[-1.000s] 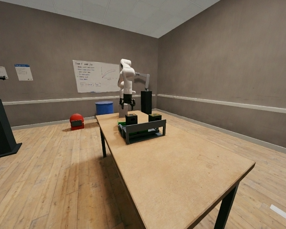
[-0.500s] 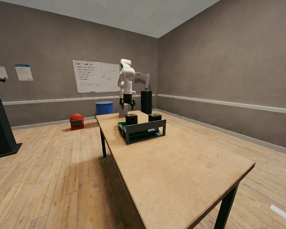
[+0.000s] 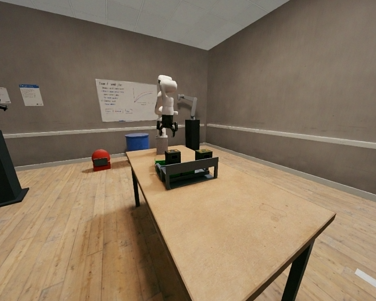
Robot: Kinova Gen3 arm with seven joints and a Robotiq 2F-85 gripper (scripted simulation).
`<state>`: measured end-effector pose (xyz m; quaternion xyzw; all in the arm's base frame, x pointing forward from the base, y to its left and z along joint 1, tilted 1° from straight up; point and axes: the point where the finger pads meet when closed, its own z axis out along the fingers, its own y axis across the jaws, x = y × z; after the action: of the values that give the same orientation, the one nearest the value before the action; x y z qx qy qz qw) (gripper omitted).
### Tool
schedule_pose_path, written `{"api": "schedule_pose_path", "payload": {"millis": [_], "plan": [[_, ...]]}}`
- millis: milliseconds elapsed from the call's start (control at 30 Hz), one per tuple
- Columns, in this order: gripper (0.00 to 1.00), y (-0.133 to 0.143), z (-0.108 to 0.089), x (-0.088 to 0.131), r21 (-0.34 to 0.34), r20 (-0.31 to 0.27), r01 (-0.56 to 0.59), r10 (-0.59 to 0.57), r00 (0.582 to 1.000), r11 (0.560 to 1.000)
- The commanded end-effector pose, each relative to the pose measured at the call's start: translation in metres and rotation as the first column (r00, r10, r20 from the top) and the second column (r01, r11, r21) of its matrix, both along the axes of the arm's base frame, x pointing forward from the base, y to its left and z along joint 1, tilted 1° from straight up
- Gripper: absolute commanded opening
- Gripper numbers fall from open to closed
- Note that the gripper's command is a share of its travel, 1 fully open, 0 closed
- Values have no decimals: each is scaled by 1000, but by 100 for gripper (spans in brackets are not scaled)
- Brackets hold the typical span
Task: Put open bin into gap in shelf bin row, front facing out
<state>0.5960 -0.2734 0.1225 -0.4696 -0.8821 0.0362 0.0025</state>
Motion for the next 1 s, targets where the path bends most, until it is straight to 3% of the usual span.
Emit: {"api": "schedule_pose_path", "payload": {"millis": [0,967], "plan": [[100,0,2,1,-1,3,0,0,1000,1000],[100,0,-9,1,-1,3,0,0,1000,1000]]}}
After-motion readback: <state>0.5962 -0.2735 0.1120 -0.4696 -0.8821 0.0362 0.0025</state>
